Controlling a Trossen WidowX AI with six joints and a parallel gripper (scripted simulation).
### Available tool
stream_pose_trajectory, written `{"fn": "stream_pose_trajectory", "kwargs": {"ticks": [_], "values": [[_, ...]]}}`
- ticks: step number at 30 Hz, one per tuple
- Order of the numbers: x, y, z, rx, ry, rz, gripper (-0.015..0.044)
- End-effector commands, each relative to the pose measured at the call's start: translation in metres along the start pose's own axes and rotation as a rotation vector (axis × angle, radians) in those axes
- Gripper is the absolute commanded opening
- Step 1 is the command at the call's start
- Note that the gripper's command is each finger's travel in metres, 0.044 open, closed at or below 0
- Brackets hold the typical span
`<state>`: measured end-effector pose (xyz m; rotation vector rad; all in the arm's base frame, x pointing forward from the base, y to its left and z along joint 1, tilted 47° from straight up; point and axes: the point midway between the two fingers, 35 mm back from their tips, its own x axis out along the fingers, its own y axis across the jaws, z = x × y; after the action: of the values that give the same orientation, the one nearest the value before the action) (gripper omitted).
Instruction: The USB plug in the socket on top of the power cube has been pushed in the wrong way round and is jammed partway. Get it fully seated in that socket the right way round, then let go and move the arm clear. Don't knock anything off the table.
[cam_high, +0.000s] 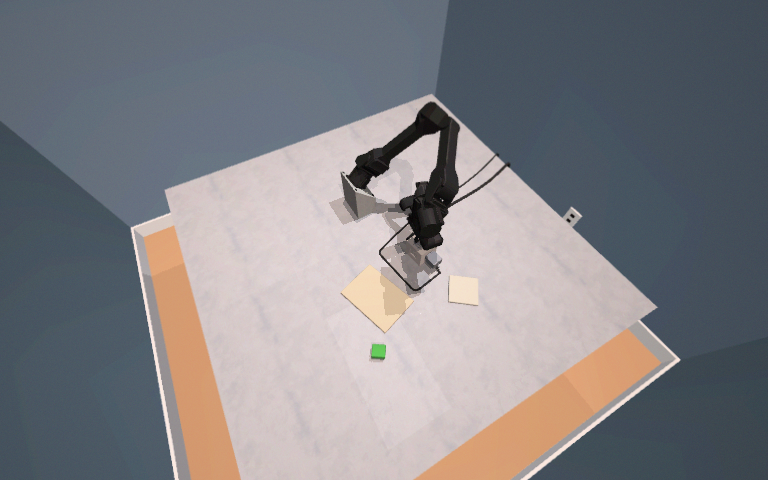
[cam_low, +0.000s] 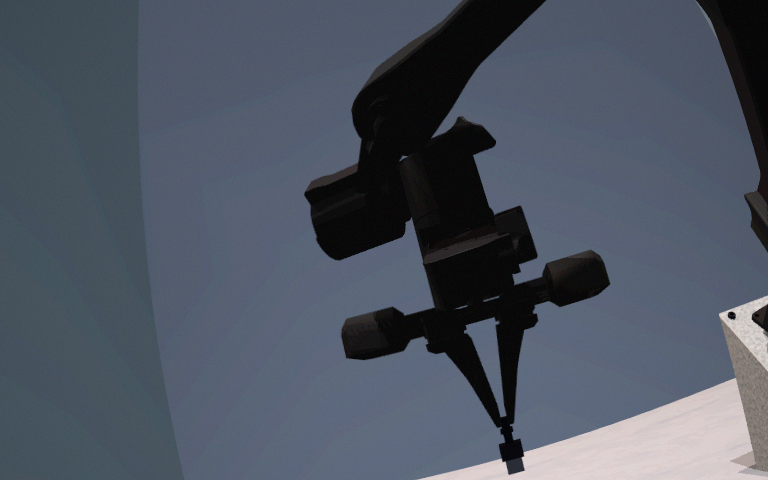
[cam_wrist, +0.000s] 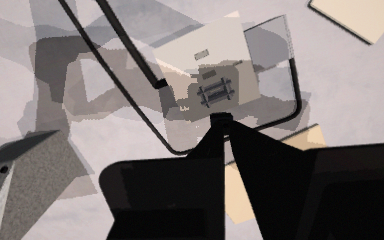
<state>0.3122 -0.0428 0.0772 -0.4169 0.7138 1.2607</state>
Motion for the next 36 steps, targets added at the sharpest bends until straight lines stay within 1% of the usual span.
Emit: {"fn": "stream_pose_trajectory", "kwargs": {"ticks": [1,9,36], "values": [[0.0001,0.0004,-0.0002,-0.097,0.0,0.001,0.0],[0.0001,0.0004,-0.0002,-0.289,0.0,0.001,0.0],[0.0016,0.0002,0.0009,-0.29,-0.013,0.002,0.0]]}}
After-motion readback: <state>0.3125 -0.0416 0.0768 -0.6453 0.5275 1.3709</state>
